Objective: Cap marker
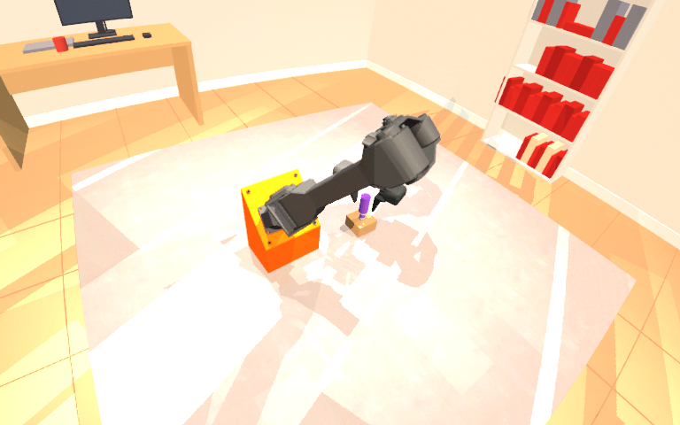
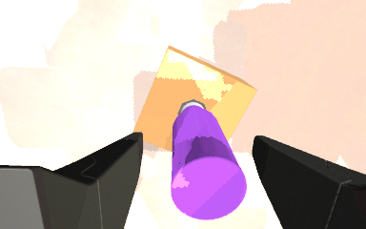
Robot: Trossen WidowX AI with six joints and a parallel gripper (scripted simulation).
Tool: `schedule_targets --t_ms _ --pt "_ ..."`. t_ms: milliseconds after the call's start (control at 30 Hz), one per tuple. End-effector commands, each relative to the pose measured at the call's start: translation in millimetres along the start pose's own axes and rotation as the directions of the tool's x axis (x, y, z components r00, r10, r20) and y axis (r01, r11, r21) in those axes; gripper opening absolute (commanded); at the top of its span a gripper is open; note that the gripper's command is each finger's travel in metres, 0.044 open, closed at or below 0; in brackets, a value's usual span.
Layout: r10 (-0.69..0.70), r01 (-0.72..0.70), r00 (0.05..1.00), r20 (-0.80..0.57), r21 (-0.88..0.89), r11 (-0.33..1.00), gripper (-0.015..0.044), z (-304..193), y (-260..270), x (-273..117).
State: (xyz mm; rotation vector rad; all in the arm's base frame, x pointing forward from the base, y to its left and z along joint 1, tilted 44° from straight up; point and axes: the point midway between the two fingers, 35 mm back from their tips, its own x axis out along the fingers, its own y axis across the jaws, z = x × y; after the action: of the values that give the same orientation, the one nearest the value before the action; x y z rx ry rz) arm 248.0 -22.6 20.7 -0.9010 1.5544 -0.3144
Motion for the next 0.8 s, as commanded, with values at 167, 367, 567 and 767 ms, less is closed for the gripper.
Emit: schedule_targets --t_ms 167,367,567,767 --pt "0.0 0.0 1.0 0.0 0.0 1.0 0.044 0 0 -2" --pt "0.003 -0.003 1.0 0.0 -0.001 1.0 0.044 1 1 -73" --pt "0.003 -0.003 1.0 0.0 0.015 1.0 0.0414 0 1 -75" --pt "-0.001 0.001 1.0 -0.001 0.366 0.931 0.0256 0 1 -65"
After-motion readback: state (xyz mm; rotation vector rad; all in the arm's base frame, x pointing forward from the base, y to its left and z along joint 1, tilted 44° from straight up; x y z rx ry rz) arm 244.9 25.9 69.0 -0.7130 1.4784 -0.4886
